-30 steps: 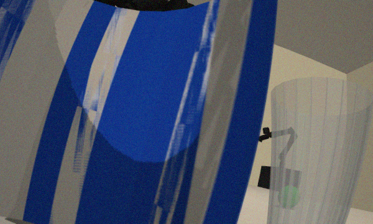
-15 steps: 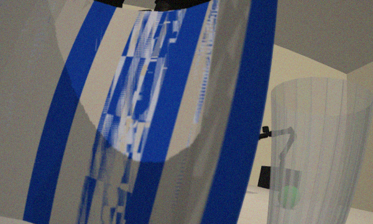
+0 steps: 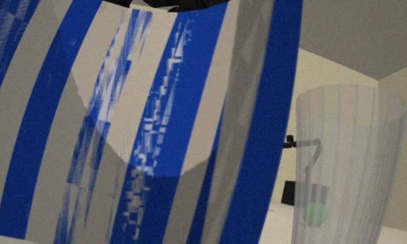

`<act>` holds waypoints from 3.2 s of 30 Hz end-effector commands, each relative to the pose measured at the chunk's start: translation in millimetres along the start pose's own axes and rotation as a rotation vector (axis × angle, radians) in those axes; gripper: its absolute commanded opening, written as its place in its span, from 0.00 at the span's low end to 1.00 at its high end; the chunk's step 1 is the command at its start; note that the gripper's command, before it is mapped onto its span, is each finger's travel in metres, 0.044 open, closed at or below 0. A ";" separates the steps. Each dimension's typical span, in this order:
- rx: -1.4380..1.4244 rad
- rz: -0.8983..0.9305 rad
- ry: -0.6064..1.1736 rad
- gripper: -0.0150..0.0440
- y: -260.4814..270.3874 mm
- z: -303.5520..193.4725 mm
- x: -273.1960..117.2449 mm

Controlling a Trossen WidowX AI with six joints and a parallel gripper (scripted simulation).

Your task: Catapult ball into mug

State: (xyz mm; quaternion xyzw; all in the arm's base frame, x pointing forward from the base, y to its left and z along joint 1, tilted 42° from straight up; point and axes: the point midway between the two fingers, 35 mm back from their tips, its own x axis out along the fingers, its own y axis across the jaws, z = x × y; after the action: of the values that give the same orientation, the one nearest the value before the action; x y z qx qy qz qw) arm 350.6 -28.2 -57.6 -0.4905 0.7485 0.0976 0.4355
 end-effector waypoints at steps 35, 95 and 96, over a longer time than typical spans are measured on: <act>0.002 -0.008 -0.004 0.87 -1.7 0.9 48.0; 1.001 -0.008 -0.006 0.25 -25.6 -8.4 1.7; 1.001 -0.008 -0.006 0.25 -25.7 -8.4 2.8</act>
State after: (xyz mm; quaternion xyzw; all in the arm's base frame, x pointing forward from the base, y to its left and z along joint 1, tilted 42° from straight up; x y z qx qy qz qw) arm 363.8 -49.9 -48.9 -0.2239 0.7053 -0.2730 0.6148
